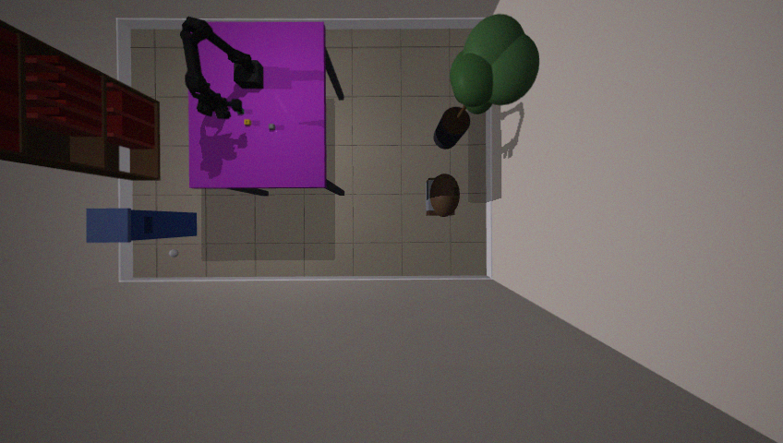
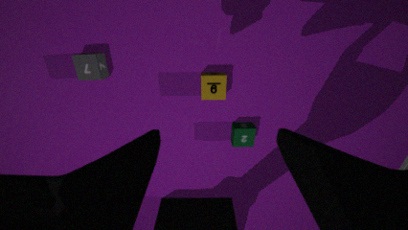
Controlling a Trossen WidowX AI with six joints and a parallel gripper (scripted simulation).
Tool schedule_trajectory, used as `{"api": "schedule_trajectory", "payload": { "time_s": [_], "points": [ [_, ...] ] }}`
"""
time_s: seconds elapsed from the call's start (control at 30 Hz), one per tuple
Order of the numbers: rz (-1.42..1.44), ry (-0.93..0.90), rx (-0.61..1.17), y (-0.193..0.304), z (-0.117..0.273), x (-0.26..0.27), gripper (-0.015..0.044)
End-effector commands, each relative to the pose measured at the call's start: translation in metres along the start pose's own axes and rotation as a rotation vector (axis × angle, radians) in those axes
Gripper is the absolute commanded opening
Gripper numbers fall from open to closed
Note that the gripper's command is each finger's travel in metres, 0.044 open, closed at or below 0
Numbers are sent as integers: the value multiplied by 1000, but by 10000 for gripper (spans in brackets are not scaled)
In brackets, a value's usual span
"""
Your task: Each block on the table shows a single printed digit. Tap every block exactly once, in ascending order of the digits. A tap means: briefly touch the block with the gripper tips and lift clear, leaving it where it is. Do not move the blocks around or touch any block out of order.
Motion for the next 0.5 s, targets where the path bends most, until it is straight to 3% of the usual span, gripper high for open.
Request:
{"api": "schedule_trajectory", "payload": {
  "time_s": [0.0,0.37,0.47],
  "points": [
    [6,2,-7,1,1,-1,400],
    [6,2,-7,1,1,-1,400],
    [6,3,-5,22,2,-9,400]
  ]
}}
Point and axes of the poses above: the point midway between the two fingers, 35 mm back from their tips, its own z axis back along the fingers, its own x axis across the jaws, y = z × x, the point moved 6 cm from there along z, back along the fingers, and after that the axes turned 14 degrees about z, right-handed, at the moved point
